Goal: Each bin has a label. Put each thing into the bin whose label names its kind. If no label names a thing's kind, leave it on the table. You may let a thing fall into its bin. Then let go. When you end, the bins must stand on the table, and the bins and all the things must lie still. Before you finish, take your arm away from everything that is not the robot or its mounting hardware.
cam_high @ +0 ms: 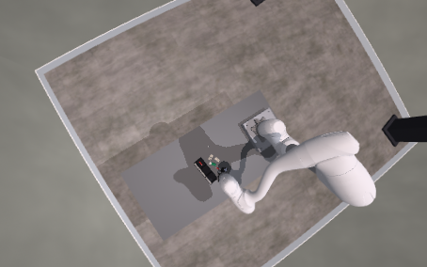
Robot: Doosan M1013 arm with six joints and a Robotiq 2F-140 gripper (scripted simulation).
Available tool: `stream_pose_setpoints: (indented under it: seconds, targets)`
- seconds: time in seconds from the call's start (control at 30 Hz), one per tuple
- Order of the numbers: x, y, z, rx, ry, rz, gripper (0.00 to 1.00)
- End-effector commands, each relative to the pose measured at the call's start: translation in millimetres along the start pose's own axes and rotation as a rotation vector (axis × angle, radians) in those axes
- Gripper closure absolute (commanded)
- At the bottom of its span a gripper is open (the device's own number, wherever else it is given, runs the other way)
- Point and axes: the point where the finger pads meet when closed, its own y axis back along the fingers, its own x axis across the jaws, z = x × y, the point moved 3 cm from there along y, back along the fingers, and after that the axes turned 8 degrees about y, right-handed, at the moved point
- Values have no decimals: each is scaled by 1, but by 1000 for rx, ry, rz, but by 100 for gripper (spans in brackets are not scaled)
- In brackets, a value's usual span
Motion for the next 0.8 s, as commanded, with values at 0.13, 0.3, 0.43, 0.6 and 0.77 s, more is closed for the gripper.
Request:
stream_pose_setpoints:
  seconds: [0.13,0.3,0.43,0.6,0.77]
  targets:
    - [0,0,-5,0,0,0,85]
    - [0,0,-7,0,0,0,85]
    - [0,0,-7,0,0,0,85]
    - [0,0,-8,0,0,0,85]
    - [0,0,-8,0,0,0,85]
